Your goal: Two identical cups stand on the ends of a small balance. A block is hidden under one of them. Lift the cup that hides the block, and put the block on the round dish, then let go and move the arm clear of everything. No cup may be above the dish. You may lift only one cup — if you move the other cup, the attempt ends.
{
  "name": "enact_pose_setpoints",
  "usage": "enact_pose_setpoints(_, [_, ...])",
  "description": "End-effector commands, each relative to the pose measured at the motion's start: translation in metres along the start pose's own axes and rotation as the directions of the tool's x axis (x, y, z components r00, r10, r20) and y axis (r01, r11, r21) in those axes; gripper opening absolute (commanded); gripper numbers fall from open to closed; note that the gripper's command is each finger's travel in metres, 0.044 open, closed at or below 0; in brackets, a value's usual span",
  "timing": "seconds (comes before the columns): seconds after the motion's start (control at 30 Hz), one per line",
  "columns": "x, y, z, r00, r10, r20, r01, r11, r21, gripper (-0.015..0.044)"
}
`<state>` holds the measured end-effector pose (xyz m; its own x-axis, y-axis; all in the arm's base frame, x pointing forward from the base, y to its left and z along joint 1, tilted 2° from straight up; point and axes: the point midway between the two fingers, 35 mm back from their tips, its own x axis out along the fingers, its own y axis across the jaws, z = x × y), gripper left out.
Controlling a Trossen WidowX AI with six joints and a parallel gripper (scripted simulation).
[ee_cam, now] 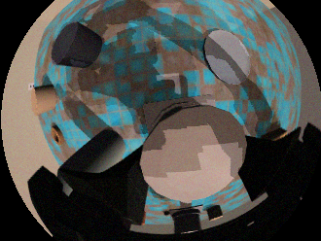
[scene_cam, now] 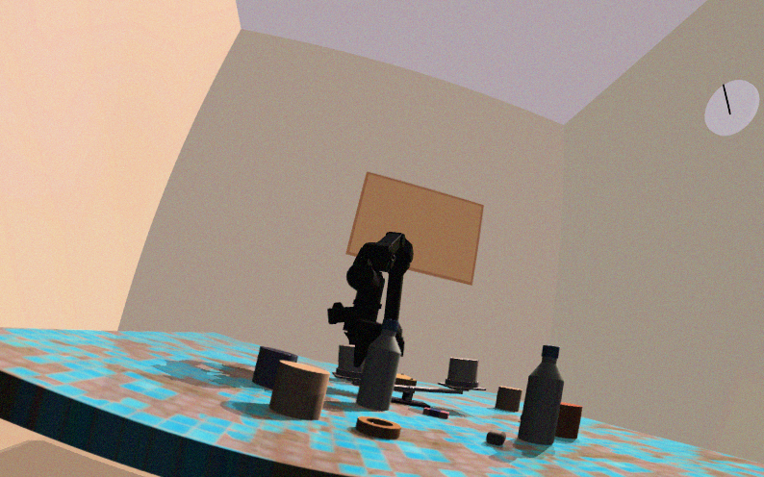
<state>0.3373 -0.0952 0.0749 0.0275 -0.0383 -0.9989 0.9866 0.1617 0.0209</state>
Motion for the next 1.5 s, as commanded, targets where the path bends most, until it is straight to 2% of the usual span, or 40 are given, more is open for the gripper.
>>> enact_pose_setpoints(0.0, [-0.009, 0.003, 0.002, 1.000, 0.009, 0.007, -0.009, 1.000, 0.002, 0.0000])
enact_pose_setpoints(1.47, [-0.066, 0.005, 0.002, 1.000, 0.009, 0.007, -0.009, 1.000, 0.002, 0.0000])
